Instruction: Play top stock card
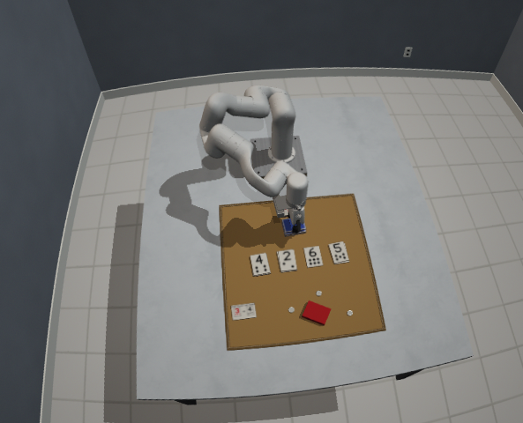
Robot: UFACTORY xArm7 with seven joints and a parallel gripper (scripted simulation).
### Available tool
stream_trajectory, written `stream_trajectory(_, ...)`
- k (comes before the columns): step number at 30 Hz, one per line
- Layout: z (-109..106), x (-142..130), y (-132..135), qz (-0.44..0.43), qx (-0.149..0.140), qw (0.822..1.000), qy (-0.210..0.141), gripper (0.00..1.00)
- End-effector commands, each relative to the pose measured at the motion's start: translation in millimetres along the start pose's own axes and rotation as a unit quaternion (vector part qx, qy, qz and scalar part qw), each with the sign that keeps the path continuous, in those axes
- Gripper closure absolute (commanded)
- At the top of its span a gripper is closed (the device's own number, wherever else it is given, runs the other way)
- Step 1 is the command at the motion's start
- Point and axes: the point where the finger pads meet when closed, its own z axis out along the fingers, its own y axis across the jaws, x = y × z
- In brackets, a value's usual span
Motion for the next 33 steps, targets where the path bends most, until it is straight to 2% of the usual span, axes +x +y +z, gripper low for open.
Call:
stream_trajectory(1, -1, 0, -1, 0.0, 0.002, 1.0, 0.0, 0.26)
stream_trajectory(13, -1, 2, -1, 0.0, 0.002, 1.0, 0.0, 0.26)
stream_trajectory(33, -1, 24, -4, 0.007, 0.002, 1.0, 0.0, 0.26)
